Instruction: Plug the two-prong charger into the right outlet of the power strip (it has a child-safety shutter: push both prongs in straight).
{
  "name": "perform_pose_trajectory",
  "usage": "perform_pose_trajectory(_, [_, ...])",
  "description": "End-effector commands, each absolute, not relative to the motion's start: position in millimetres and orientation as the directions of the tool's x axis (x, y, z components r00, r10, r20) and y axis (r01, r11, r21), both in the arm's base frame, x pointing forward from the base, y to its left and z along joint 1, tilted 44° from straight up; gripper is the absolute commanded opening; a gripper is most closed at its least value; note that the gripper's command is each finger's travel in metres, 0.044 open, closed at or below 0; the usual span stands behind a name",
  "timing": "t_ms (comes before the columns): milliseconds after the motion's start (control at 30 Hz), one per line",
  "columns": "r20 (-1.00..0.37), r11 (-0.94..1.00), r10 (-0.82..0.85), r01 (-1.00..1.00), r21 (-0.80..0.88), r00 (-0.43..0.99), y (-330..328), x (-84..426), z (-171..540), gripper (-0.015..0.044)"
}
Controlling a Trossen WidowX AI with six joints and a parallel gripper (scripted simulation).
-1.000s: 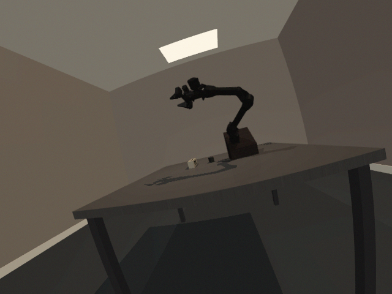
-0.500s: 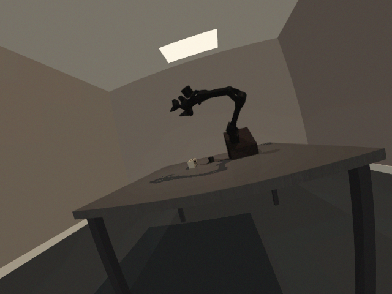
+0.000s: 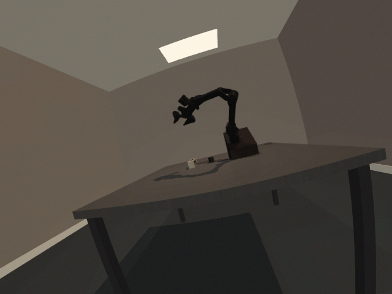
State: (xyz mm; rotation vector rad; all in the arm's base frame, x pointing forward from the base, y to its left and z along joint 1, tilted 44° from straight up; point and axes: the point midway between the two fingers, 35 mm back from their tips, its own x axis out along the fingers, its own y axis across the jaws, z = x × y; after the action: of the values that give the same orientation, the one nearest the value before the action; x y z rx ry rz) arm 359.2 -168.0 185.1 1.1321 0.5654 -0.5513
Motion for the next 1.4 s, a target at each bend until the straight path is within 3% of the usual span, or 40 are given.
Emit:
perform_pose_trajectory(0, [-0.73,0.325,-0.062,0.705,0.631,0.681,-166,357,154,0.044])
perform_pose_trajectory(667, [-0.878,0.313,0.17,0.82,0.479,0.448,-150,331,49,0.044])
perform_pose_trajectory(1367, [-0.879,0.297,0.426,0.885,0.358,0.213,-122,285,-33,0.044])
